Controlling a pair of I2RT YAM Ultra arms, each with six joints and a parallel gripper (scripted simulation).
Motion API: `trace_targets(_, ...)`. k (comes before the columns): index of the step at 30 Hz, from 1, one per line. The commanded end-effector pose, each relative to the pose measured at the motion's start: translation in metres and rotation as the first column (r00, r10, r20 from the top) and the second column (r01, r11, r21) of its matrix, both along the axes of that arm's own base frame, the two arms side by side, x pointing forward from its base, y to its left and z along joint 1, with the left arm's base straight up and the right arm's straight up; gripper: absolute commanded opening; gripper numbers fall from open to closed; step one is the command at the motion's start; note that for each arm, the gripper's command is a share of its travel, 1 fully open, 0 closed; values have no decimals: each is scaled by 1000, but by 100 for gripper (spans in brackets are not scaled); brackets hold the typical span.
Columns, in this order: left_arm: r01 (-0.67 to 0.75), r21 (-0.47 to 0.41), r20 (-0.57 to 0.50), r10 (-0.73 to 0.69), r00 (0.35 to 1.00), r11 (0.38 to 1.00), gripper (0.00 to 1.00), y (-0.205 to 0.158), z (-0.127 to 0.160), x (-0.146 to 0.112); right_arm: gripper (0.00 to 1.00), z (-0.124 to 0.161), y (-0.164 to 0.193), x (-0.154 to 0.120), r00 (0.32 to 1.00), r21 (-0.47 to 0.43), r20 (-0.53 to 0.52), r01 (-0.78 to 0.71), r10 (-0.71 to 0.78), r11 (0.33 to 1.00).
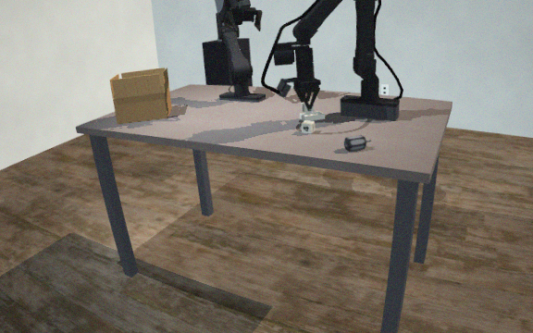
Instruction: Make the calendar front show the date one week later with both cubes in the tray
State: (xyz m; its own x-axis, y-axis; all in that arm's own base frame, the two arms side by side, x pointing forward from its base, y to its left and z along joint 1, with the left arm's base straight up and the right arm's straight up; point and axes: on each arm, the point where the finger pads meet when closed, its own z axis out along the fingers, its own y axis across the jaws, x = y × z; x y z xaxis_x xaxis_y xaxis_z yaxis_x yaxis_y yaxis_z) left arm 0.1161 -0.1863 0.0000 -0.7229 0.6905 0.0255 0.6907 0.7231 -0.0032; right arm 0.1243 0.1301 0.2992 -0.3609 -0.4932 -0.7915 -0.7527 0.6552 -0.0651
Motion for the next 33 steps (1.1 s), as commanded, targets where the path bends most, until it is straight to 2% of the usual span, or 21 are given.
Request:
trace_targets(1, -4, -35, 23, 5, 1000, 999, 27, -6, 1, 1, 100, 2, -3, -2, 1000, -1, -1, 2, -2, 1000)
trace_targets(18, -4, -25, 23, 5, 1000, 1000, 27, -5, -33, 0, 100, 2, -3, -2, 1000, -1, -1, 2, -2, 1000)
trace_targets(20, -4, -6, 12, 4, 1000, 1000, 27, 0, -35, -3, 100, 2, -3, -2, 1000, -1, -1, 2, -2, 1000)
trace_targets(22, -2, -23, 22, 3, 1000, 1000, 27, -3, -23, 1, 100, 2, -3, -2, 1000, -1, -1, 2, -2, 1000)
trace_targets(24, -2, -23, 22, 3, 1000, 1000, 49, -3, -23, 1, 100, 2, -3, -2, 1000, -1, -1, 2, -2, 1000)
trace_targets(25, -2, -23, 22, 3, 1000, 1000, 55, -3, -23, 1, 100, 2, -3, -2, 1000, -1, -1, 2, -2, 1000)
trace_targets(33, -1, -67, 49, 4, 999, 998, 55, -13, -11, 12, 100, 2, -3, -2, 1000, -1, -1, 2, -2, 1000)
